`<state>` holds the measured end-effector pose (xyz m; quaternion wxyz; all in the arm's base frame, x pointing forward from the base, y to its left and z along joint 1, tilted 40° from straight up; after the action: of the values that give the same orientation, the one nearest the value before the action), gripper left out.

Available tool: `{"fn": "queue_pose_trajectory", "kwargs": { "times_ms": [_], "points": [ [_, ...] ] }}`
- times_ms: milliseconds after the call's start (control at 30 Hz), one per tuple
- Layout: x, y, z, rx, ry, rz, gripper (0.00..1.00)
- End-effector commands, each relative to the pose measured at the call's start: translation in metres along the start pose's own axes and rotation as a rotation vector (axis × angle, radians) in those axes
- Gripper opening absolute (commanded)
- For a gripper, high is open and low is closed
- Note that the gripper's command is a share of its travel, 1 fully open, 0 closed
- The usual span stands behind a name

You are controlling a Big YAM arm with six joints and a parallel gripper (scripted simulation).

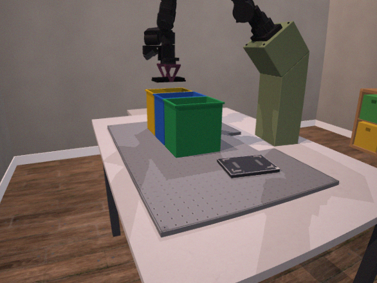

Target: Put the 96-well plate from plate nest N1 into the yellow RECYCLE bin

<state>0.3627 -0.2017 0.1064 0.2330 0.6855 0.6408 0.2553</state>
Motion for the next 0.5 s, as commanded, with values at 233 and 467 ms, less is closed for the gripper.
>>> {"fn": "queue_pose_trajectory", "kwargs": {
  "times_ms": [233,467],
  "points": [
    [0.004,0.001,0.009,-0.002,0.005,-0.012,0.00],
    [-0.004,0.007,0.015,-0.015,-0.010,-0.001,0.00]
  ]
}}
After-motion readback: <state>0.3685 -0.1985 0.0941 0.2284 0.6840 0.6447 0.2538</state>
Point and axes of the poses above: the point where the finger pads meet when closed, its own z axis out along the fingers, its own x axis across the jaws, y = z × x, the point moved 4 cm from there along -z, back along the fingers, and after that the axes turned 11 degrees about z, right-handed, at the moved point
